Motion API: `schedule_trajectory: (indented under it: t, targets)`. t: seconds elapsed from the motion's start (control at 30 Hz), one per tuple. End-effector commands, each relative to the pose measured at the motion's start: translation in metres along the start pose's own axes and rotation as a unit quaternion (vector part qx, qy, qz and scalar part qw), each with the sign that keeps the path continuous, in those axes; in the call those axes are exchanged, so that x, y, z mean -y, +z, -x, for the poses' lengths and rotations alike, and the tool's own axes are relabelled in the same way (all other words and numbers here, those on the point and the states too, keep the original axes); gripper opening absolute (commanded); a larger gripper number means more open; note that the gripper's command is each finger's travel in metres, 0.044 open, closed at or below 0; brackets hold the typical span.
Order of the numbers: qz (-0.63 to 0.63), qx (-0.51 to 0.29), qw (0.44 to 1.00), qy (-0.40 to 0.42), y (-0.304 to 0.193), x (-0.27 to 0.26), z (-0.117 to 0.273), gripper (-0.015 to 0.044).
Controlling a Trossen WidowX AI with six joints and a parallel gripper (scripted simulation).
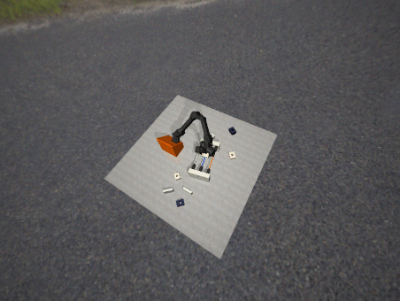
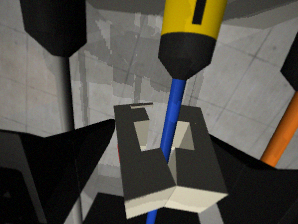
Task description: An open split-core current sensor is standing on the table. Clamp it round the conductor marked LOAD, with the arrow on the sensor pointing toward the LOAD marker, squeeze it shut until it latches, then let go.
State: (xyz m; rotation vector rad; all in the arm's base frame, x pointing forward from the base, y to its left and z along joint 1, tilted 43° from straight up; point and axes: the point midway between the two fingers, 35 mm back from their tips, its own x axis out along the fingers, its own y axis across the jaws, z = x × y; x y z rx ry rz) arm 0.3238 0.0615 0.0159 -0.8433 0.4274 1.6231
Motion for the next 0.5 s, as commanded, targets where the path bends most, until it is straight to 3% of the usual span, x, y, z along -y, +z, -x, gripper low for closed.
schedule_trajectory:
  t: [0.0,0.47]
  targets:
    - [0.0,0.0,1.0,0.0,0.0,0.0001,0.0001,0.0]
    - [0.003,-0.002,0.992,-0.128,-0.0005,0.0053,-0.0025,0.0]
